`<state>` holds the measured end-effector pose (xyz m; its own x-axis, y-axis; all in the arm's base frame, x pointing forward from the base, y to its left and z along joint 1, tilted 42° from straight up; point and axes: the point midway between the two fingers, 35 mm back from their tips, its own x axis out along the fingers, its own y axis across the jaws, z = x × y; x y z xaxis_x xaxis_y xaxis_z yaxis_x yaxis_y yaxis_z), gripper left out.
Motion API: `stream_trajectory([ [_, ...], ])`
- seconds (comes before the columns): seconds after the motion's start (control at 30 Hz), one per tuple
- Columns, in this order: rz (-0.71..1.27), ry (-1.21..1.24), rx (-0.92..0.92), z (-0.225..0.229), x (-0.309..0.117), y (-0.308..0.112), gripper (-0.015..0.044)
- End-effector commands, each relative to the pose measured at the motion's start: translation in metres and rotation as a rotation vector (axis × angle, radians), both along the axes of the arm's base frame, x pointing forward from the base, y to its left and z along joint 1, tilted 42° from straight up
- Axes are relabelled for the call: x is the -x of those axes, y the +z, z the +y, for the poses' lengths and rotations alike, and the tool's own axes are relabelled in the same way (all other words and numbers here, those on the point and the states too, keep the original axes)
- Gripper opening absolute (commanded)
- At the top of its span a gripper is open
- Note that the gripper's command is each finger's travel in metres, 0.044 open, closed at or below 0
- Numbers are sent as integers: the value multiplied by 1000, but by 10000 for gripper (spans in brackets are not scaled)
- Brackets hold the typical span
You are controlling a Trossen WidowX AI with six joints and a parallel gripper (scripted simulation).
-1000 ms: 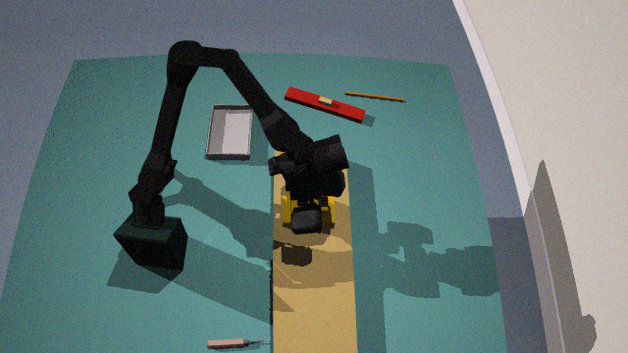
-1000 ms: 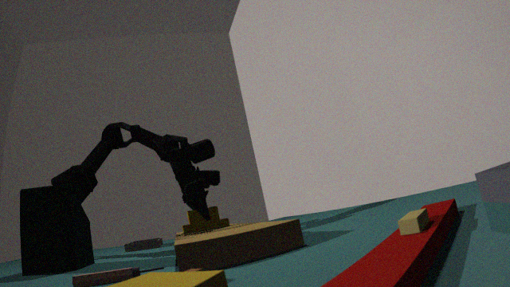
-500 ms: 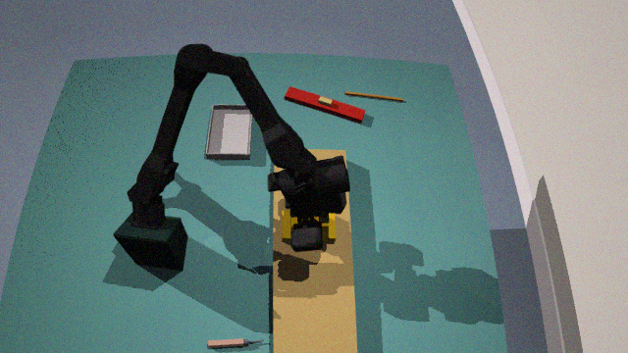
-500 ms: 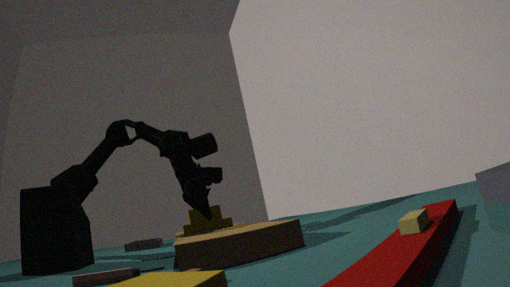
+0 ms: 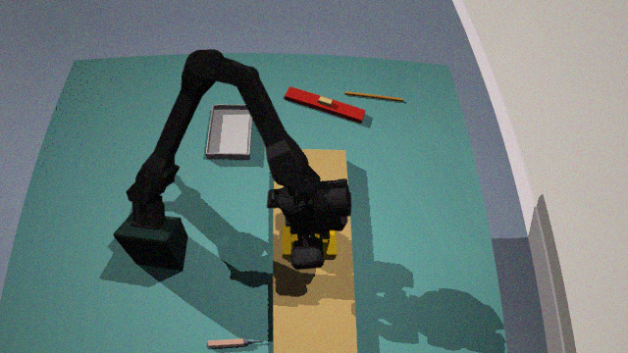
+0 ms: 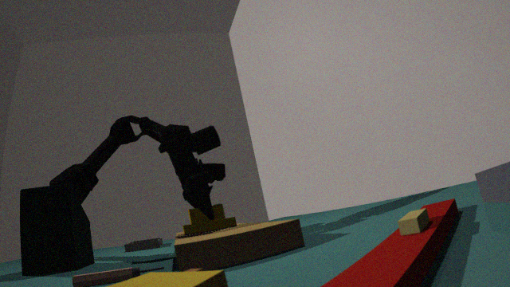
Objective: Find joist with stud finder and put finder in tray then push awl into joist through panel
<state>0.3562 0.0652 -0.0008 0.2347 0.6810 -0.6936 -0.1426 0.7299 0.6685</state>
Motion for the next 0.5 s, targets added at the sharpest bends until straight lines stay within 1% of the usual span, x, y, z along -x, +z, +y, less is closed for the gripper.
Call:
stream_trajectory([
  [0.0, 2, -1, 2, -8, -1, -8, 0],
  [0.47, 2, -1, 3, -35, -6, -32, 0],
])
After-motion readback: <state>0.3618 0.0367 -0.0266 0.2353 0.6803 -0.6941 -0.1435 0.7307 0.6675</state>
